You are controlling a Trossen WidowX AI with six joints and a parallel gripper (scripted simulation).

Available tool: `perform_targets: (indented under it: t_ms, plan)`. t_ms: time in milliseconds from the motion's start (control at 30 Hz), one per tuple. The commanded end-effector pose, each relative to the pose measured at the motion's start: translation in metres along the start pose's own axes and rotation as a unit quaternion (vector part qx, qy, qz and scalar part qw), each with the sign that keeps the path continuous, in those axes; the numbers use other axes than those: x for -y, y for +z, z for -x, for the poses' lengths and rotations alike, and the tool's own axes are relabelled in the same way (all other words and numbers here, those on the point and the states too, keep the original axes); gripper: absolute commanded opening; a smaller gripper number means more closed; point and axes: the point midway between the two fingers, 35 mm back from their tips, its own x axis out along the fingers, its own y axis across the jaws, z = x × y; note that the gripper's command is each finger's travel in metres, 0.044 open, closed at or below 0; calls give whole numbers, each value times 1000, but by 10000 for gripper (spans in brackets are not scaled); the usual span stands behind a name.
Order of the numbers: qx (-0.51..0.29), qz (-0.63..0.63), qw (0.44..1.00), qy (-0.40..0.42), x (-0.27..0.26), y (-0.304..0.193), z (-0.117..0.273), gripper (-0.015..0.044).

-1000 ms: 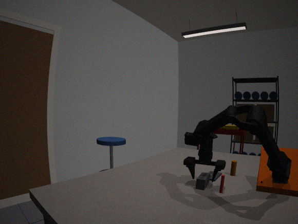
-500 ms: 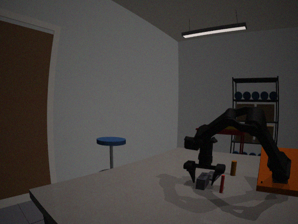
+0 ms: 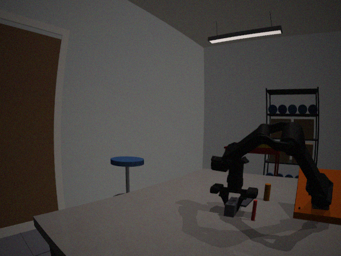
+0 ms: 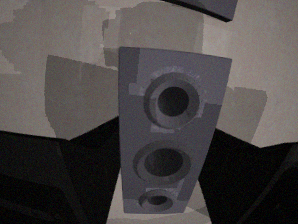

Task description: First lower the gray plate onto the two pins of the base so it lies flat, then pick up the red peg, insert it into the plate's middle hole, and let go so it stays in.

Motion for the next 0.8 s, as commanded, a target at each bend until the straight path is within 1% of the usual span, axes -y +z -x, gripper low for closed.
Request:
perform_targets:
  t_ms: [0, 100, 767]
  plan:
    - [-2, -2, 1000, 0, 0, 0, 0, 72]
    - [-2, -2, 1000, 0, -1, 0, 4, 0]
    - [5, -3, 1000, 1, -3, 4, 66, 0]
